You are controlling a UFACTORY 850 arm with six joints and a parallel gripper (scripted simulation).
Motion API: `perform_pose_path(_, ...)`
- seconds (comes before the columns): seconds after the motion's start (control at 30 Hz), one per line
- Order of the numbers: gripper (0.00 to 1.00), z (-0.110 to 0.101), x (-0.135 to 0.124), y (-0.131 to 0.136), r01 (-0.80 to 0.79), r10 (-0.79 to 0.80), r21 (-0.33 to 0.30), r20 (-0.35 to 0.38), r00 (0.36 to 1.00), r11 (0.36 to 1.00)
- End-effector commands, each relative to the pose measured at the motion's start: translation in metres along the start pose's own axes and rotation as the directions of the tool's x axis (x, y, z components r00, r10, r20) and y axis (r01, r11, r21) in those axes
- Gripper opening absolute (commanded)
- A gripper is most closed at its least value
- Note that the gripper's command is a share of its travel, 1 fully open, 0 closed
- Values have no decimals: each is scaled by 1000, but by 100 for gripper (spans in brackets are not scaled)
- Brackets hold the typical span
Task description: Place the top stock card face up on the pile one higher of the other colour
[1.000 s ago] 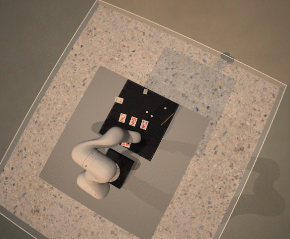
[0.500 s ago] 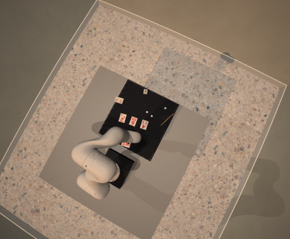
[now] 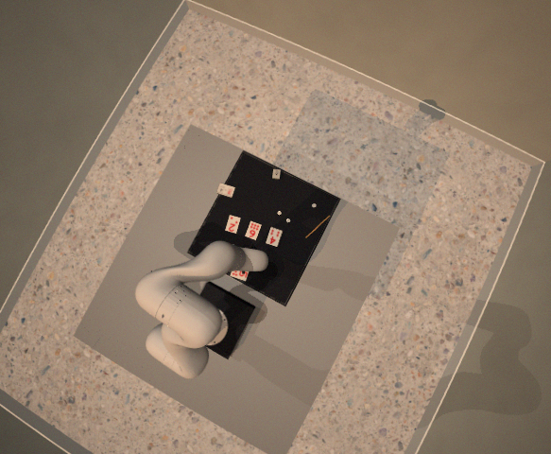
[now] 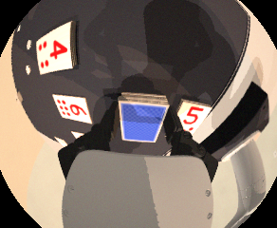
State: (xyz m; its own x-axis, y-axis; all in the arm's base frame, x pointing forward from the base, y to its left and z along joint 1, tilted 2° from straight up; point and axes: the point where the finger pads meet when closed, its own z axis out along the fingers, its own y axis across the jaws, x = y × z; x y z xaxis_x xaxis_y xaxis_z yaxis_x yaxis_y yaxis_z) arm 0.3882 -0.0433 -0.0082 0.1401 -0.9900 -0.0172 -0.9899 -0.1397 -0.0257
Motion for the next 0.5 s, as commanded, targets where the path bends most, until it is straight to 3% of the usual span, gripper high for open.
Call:
perform_pose_path(0.0, 64, -2, 0, -1, 0, 0, 1, 0, 1000, 1000)
perform_pose_path(0.47, 64, -9, 0, -1, 0, 0, 1, 0, 1000, 1000)
